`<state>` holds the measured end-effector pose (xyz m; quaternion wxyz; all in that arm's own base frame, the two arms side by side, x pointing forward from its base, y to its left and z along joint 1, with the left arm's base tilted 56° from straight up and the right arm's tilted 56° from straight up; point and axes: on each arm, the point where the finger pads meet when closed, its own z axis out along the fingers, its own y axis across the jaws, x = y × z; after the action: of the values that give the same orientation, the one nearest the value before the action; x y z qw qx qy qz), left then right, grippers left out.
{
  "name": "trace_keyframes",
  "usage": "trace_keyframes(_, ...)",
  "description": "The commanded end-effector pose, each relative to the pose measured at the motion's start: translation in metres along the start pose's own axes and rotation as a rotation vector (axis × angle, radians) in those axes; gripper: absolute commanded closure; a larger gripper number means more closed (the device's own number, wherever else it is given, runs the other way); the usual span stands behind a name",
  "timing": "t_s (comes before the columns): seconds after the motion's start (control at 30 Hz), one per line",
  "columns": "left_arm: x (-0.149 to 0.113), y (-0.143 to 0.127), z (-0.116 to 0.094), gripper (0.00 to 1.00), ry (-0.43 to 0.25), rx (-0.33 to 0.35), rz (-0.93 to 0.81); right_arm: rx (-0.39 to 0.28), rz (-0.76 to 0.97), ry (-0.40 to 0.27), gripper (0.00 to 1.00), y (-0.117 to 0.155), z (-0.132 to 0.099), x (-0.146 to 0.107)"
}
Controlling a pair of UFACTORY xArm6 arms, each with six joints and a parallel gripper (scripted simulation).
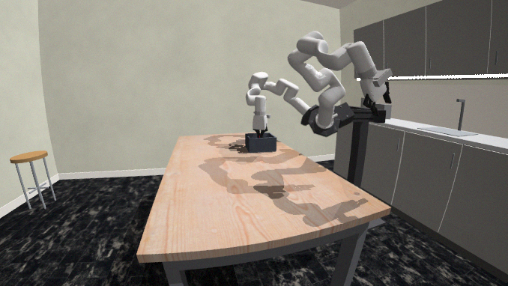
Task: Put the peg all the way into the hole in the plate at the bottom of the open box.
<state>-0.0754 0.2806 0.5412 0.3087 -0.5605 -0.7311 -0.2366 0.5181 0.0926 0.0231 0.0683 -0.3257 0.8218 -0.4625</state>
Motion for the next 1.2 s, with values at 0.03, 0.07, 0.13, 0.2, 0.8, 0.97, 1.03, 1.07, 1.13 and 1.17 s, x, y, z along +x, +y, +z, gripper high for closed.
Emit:
trace_keyframes(0.03, 0.0009, -0.0001, -0.0016, 0.0, 0.004, 0.0, 0.0, 0.0, 0.001, -0.003, 1.0, -0.0004, 0.0033, -0.0013)
trace_keyframes(0.07, 0.0009, -0.0001, -0.0016, 0.0, 0.004, 0.0, 0.0, 0.0, 0.001, -0.003, 1.0, -0.0004, 0.0033, -0.0013)
trace_keyframes(0.13, 0.0009, -0.0001, -0.0016, 0.0, 0.004, 0.0, 0.0, 0.0, 0.001, -0.003, 1.0, -0.0004, 0.0039, -0.0013)
trace_keyframes(0.2, 0.0009, -0.0001, -0.0016, 0.0, 0.004, 0.0, 0.0, 0.0, 0.001, -0.003, 1.0, -0.0003, 0.0048, -0.0013)
trace_keyframes(0.8, 0.0009, -0.0001, -0.0016, 0.0, 0.004, 0.0, 0.0, 0.0, 0.001, -0.003, 0.71, -0.0003, 0.0061, -0.0013)
trace_keyframes(0.97, 0.0009, -0.0001, -0.0016, 0.0, 0.004, 0.0, 0.0, 0.0, 0.001, -0.003, 0.71, -0.0003, 0.0061, -0.0013)
trace_keyframes(1.03, 0.0009, -0.0001, -0.0016, 0.0, 0.004, 0.0, 0.0, 0.0, 0.001, -0.003, 0.71, -0.0003, 0.0061, -0.0013)
trace_keyframes(1.07, 0.0009, -0.0001, -0.0016, 0.0, 0.004, 0.0, 0.0, 0.0, 0.001, -0.003, 0.71, -0.0003, 0.0061, -0.0013)
trace_keyframes(1.13, 0.0009, -0.0001, -0.0016, 0.0, 0.004, 0.0, 0.0, 0.0, 0.001, -0.003, 0.71, -0.0003, 0.0061, -0.0013)
trace_keyframes(1.17, 0.0009, -0.0001, -0.0016, 0.0, 0.004, 0.0, 0.0, 0.0, 0.001, -0.003, 0.71, -0.0003, 0.0061, -0.0013)
